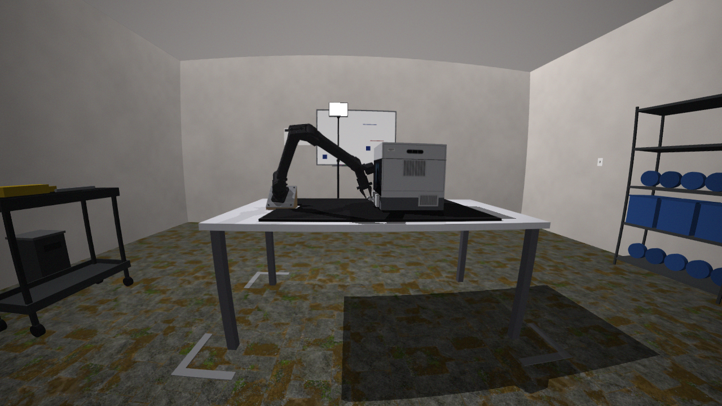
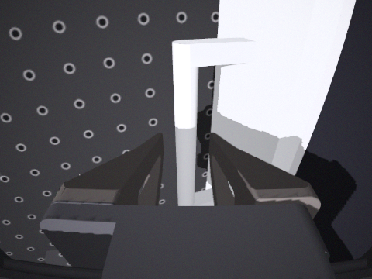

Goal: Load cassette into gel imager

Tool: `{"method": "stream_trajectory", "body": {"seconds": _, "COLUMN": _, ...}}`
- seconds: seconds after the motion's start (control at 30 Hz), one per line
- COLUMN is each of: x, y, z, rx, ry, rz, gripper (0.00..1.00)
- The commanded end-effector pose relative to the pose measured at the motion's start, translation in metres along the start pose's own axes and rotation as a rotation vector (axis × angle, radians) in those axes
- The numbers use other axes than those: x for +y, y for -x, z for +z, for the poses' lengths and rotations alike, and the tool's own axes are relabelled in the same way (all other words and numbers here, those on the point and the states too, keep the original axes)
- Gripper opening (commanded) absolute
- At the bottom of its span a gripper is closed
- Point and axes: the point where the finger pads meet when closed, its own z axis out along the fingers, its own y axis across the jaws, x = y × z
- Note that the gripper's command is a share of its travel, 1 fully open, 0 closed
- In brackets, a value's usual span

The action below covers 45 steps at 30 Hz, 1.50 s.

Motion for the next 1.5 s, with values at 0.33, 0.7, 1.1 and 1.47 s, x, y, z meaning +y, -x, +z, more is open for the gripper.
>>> {"method": "stream_trajectory", "body": {"seconds": 0.33, "x": -0.018, "y": -0.001, "z": -0.024, "rx": -0.002, "ry": -0.039, "rz": 0.017, "gripper": 0.31}}
{"method": "stream_trajectory", "body": {"seconds": 0.7, "x": -0.013, "y": 0.0, "z": -0.035, "rx": -0.003, "ry": -0.033, "rz": 0.011, "gripper": 0.31}}
{"method": "stream_trajectory", "body": {"seconds": 1.1, "x": -0.014, "y": 0.0, "z": -0.051, "rx": -0.003, "ry": -0.035, "rz": 0.013, "gripper": 0.31}}
{"method": "stream_trajectory", "body": {"seconds": 1.47, "x": -0.02, "y": -0.002, "z": -0.065, "rx": -0.004, "ry": -0.042, "rz": 0.022, "gripper": 0.31}}
